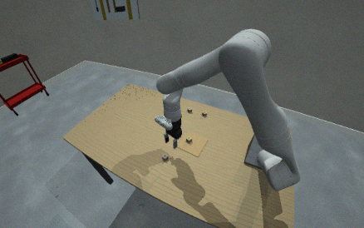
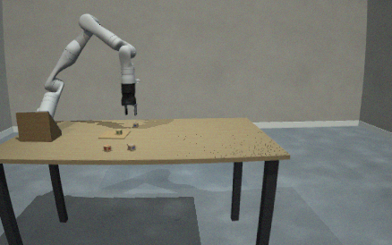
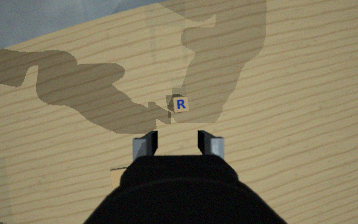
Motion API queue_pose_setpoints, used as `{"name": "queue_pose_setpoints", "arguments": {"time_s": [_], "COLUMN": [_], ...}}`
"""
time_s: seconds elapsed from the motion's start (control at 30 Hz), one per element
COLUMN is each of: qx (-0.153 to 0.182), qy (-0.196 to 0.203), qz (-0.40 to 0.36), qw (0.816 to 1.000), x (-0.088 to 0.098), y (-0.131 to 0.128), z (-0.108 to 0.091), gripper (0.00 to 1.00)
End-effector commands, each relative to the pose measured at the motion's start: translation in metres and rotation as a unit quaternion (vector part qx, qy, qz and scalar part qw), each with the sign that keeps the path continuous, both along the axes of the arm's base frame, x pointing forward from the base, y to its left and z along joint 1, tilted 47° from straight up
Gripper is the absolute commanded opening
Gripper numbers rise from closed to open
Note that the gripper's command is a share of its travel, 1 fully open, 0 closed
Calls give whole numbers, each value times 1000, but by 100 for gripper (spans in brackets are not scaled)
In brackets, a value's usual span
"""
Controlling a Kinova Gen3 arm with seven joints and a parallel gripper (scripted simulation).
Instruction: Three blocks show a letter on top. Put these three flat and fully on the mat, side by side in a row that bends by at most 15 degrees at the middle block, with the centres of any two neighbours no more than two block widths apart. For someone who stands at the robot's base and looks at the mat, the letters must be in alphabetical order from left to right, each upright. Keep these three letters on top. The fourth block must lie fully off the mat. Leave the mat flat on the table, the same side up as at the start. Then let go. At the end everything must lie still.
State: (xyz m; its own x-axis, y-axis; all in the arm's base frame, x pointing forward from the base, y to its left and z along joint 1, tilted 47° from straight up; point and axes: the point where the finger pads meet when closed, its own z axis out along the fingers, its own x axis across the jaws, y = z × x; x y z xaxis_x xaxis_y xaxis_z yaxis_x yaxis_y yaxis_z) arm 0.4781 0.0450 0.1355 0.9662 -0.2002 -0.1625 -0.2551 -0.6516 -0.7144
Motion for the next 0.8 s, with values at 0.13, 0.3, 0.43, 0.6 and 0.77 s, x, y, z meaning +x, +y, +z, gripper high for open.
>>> {"name": "queue_pose_setpoints", "arguments": {"time_s": [0.13,0.3,0.43,0.6,0.77], "qx": [0,1,0,0,0], "qy": [0,0,-2,-2,-2], "qz": [-7,-5,-4,-4,-4], "qw": [1000,1000,1000,1000,1000], "x": [-30,-48,-60,-60,-60], "y": [-65,-86,-100,-100,-100], "z": [-65,-90,-105,-105,-105], "gripper": [100,100,100,100,100]}}
